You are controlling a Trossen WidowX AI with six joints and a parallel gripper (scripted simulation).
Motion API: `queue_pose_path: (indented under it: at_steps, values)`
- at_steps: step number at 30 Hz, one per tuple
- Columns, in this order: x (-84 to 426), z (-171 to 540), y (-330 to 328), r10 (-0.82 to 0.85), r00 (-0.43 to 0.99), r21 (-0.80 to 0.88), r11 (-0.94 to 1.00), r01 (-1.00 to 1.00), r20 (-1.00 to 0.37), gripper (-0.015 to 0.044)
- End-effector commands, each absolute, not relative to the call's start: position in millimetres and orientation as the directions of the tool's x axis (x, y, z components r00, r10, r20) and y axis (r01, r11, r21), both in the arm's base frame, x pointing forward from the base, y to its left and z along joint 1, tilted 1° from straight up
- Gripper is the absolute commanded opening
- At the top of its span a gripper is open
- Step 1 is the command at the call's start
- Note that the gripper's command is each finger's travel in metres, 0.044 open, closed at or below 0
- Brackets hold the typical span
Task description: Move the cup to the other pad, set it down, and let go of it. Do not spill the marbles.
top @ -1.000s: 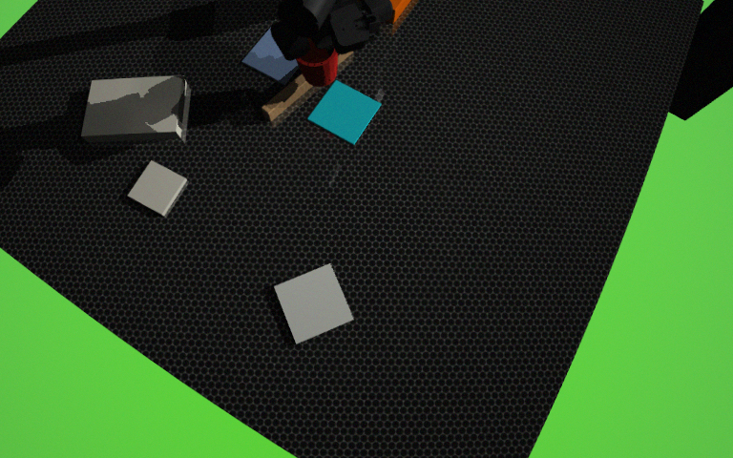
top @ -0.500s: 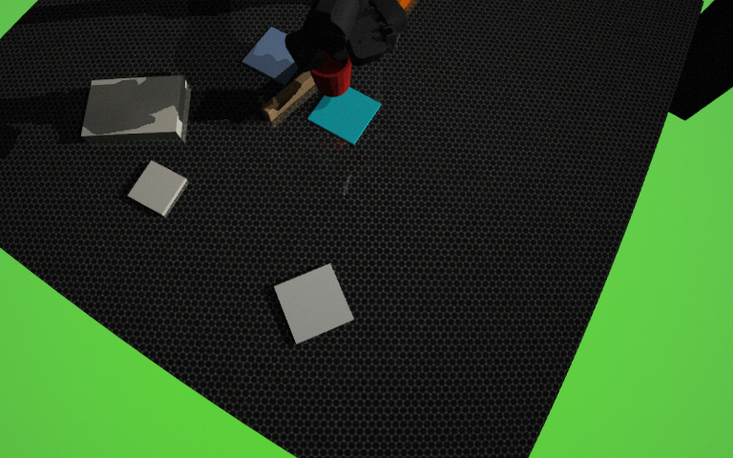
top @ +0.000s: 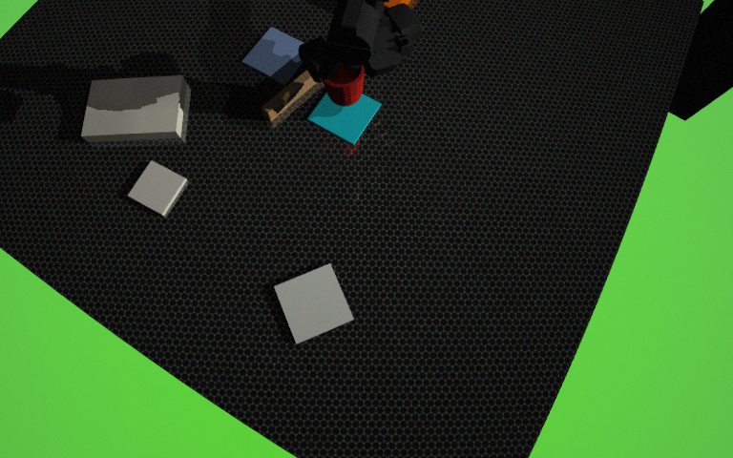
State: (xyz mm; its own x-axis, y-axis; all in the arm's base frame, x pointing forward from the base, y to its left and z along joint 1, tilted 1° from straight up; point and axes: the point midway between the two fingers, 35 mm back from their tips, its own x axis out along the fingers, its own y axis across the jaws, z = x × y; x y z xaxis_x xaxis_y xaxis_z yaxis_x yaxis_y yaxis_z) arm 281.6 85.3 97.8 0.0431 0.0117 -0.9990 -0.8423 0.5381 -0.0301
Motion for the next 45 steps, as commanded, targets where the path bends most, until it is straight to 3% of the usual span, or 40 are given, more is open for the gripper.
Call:
queue_pose_path:
  at_steps: [1,45]
  values:
    - [283,94,86,0.008,0.043,-0.032,0.541,-0.84,-0.999,0.0]
    - [286,49,90,0.013,0.046,-0.032,0.539,-0.842,-0.999,0.0]
